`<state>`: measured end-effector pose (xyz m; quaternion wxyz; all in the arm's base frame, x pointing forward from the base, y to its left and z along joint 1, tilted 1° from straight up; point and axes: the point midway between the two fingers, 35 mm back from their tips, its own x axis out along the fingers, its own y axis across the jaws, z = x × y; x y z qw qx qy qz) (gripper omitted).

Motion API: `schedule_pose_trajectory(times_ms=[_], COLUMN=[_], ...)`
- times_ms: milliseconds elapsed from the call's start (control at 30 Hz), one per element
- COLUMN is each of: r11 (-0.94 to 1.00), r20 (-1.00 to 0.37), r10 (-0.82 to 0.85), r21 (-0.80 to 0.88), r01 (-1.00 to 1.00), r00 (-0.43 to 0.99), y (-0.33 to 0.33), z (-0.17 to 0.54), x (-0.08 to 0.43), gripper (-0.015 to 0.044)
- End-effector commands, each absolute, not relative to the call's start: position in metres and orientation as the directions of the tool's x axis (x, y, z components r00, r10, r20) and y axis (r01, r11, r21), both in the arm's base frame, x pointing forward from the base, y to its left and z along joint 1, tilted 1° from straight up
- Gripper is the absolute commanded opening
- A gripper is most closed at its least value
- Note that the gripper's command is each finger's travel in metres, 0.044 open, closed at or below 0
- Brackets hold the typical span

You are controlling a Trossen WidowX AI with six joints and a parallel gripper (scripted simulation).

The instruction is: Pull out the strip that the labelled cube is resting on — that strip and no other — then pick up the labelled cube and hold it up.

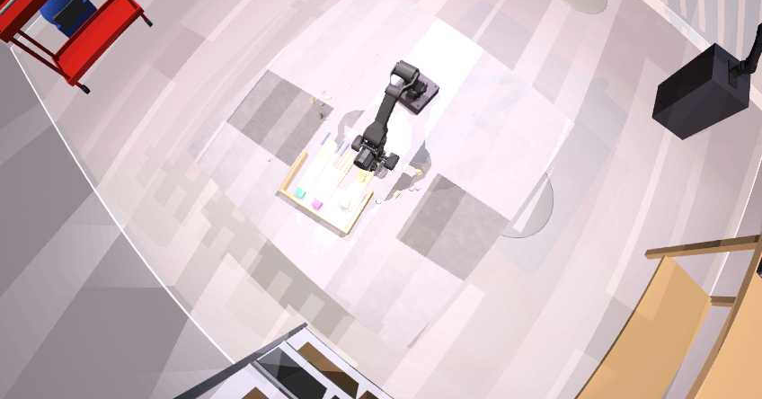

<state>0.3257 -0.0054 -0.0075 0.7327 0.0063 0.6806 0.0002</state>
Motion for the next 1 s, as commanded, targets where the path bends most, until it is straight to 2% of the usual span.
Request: schedule_pose_trajectory(times_ms=[0,967], r11=[1.000,1.000], r20=[-0.999,-0.999], r10=[0.007,0.007], r21=[0.008,0.008], r01=[0.013,0.013], r00=[0.049,0.045], y=[-0.005,-0.004], z=[-0.013,-0.015], x=[0.311,0.269], gripper=[0.0000,0.0000])
